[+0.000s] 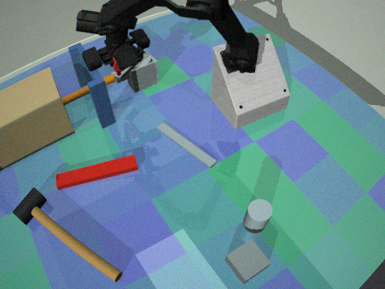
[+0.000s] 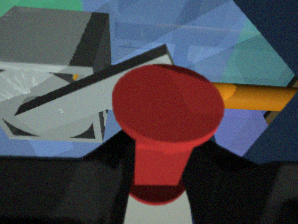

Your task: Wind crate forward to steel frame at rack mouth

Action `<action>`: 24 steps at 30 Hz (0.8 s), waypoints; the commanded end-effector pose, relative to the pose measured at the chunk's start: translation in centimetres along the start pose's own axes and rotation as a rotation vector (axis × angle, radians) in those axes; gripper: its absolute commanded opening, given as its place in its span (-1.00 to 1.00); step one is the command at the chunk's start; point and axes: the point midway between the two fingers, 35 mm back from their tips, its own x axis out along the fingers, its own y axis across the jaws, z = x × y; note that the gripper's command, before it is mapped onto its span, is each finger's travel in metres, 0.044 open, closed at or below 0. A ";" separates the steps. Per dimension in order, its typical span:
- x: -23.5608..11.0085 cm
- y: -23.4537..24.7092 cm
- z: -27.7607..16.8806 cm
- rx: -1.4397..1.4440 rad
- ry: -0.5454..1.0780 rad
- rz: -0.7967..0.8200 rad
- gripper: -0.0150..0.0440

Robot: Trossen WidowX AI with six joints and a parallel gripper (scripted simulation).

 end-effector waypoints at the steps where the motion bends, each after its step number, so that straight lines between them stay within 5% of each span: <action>1: 0.1 0.1 0.4 0.004 -0.007 0.001 -0.49; 24: -0.6 1.4 2.0 0.004 -0.008 0.002 -0.49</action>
